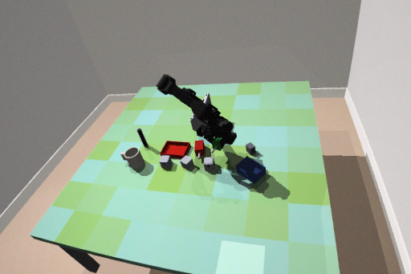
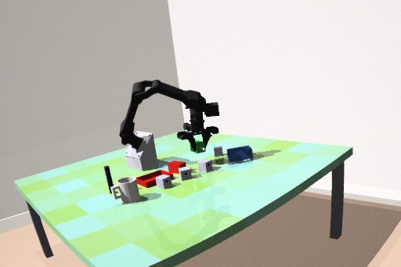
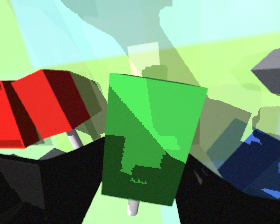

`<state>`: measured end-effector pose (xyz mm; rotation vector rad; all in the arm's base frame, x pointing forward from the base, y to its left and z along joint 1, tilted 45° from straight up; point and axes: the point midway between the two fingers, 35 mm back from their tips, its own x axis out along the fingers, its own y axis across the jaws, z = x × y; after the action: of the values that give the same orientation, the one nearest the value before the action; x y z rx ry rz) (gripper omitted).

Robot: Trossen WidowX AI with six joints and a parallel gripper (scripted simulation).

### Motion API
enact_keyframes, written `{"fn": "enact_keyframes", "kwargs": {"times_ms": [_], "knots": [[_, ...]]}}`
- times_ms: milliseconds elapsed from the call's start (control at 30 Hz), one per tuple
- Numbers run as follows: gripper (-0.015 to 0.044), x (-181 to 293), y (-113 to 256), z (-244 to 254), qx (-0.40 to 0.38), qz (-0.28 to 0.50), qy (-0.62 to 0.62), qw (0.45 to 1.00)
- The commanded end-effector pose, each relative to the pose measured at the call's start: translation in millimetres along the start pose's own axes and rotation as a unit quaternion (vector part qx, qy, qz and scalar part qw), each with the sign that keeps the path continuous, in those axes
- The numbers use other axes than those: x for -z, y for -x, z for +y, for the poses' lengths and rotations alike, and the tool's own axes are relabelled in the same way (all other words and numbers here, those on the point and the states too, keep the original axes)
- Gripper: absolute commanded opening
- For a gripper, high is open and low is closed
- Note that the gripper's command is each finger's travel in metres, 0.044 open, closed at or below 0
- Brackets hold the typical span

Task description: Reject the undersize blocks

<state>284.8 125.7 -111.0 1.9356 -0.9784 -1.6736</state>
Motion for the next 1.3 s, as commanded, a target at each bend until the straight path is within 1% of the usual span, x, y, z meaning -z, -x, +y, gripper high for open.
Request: {"fn": "enact_keyframes", "kwargs": {"times_ms": [0, 367, 1267], "knots": [[0.0000, -29.3, 11.0, 11.0, 0.020, 0.017, 0.247, 0.969], [0.0000, -29.0, 7.1, 10.5, 0.020, 0.017, 0.247, 0.969], [0.0000, -27.6, -53.4, 8.8, 0.018, 0.017, 0.246, 0.969]]}}
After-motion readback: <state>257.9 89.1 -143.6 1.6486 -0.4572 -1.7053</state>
